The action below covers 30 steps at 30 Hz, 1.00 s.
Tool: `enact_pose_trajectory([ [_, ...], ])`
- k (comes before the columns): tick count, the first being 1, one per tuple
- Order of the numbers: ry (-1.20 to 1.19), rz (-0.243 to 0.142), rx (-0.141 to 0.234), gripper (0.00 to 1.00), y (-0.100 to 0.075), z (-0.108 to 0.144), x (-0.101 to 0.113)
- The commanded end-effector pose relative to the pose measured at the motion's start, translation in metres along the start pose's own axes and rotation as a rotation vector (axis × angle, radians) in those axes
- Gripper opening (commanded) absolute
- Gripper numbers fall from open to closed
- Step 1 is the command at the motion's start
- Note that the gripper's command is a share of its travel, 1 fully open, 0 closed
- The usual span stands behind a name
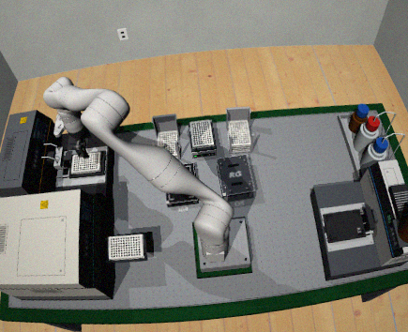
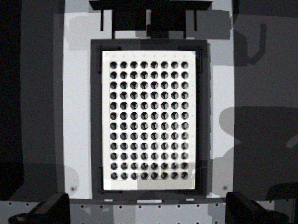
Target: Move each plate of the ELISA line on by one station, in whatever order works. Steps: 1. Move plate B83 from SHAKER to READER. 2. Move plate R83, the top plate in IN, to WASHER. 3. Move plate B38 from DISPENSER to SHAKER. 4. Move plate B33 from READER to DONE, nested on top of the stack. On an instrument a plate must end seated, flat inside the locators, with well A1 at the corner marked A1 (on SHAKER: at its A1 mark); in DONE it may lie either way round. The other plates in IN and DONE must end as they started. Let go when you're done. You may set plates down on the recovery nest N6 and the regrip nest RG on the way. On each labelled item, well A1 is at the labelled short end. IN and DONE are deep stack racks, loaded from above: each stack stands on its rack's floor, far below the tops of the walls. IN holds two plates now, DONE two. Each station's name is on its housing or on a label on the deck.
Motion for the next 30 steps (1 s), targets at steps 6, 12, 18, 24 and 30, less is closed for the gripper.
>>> enact_pose_trajectory([
  [6,0.0,0.004,0.002,1.0,-0.001,0.001,0.024],
  [12,0.0,0.004,0.002,1.0,-0.001,0.002,0.044],
  [18,0.0,0.004,0.002,1.0,-0.001,0.003,0.061],
  [24,0.0,0.004,0.002,1.0,-0.001,0.003,0.077],
  [30,0.0,0.004,0.002,1.0,-0.001,0.004,0.097],
])
Point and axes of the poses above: the point where the finger pads meet when closed, its own y axis out along the fingers, its own z axis across the jaws, x = y × z, the point moved 3 cm from there along -y, back along the fingers, and after that the axes turned 6 degrees about y, right-handed, at the moved point
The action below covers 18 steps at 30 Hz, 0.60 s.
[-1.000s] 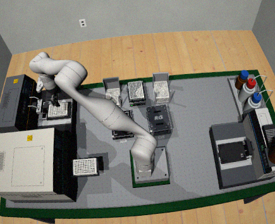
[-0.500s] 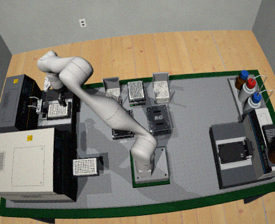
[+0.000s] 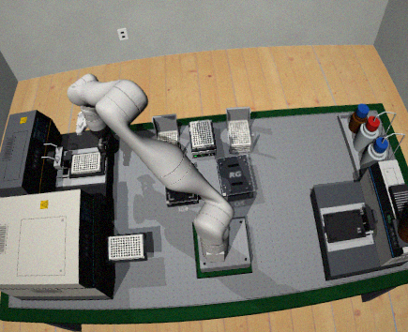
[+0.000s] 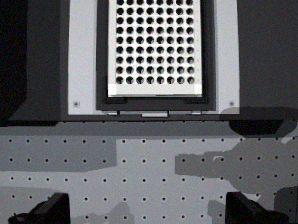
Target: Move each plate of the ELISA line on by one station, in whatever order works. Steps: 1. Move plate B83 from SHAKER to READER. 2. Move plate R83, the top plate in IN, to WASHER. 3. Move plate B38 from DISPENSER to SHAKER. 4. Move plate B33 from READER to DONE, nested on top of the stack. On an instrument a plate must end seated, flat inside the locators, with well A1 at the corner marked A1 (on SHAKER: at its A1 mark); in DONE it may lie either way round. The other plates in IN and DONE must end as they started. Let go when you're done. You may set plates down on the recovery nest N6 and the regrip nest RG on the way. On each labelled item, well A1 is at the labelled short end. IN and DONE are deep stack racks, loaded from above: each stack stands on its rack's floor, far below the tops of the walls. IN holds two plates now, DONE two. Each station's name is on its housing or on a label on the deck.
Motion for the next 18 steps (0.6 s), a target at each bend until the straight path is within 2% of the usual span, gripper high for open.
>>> enact_pose_trajectory([
  [1,0.0,0.003,0.002,1.0,-0.001,0.001,0.015],
  [6,0.0,0.003,0.002,1.0,-0.001,0.001,0.025],
  [18,0.0,0.002,0.002,1.0,-0.001,0.003,0.064],
])
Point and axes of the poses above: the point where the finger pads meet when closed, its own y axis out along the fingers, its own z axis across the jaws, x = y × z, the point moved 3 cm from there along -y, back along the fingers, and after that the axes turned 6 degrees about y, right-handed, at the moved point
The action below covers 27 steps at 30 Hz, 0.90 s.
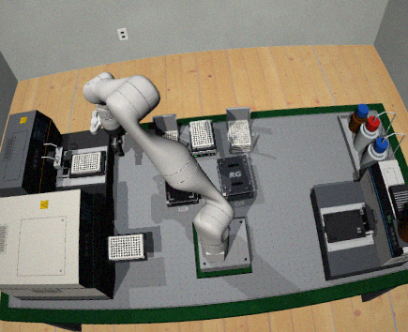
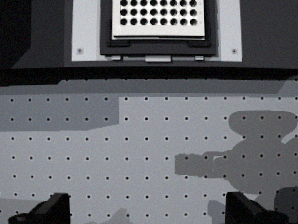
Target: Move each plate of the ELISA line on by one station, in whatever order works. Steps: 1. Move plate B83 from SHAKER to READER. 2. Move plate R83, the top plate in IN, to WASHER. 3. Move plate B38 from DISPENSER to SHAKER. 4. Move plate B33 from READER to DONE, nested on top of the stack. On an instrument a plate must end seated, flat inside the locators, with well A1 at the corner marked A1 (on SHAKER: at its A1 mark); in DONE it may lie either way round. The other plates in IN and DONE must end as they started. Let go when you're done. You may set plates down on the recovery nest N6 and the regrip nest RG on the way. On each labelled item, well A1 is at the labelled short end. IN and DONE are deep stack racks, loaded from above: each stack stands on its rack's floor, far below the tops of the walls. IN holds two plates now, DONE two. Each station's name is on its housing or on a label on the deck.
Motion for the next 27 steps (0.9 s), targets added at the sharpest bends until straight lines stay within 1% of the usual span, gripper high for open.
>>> enact_pose_trajectory([
  [1,0.0,0.002,0.001,1.0,-0.001,0.001,0.015],
  [3,0.0,0.002,0.001,1.0,-0.001,0.001,0.021],
  [5,0.0,0.002,0.001,1.0,-0.001,0.001,0.021],
  [20,0.0,0.002,0.002,1.0,-0.001,0.003,0.069],
  [22,0.0,0.002,0.002,1.0,-0.001,0.003,0.069],
  [27,0.0,0.002,0.002,1.0,-0.001,0.004,0.086],
])
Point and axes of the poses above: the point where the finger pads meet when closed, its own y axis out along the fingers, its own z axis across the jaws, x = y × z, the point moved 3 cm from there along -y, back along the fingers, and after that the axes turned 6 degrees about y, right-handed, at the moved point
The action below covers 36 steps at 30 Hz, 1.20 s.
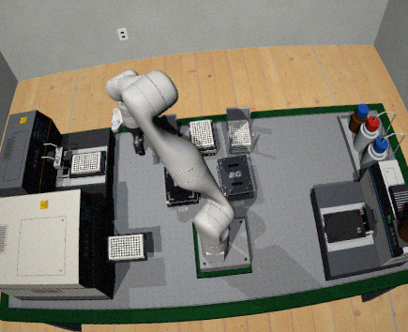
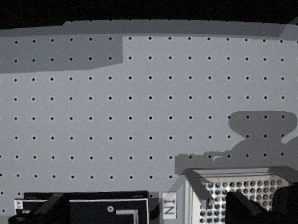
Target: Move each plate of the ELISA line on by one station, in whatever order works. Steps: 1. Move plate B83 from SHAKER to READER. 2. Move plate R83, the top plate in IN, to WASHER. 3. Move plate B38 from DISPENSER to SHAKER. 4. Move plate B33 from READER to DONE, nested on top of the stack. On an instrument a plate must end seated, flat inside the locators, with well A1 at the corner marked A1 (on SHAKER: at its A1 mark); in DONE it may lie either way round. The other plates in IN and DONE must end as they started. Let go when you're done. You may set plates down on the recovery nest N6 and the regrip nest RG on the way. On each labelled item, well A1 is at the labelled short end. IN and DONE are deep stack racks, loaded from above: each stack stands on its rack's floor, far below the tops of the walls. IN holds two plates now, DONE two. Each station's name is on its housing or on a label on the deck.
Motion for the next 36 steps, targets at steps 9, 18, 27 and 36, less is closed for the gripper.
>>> enact_pose_trajectory([
  [9,0.0,0.002,0.001,1.0,-0.001,0.002,0.038],
  [18,0.0,0.001,0.001,1.0,-0.001,0.003,0.061],
  [27,0.0,0.001,0.001,1.0,0.0,0.0,0.089],
  [36,0.0,0.001,0.001,1.0,0.0,-0.005,0.112],
])
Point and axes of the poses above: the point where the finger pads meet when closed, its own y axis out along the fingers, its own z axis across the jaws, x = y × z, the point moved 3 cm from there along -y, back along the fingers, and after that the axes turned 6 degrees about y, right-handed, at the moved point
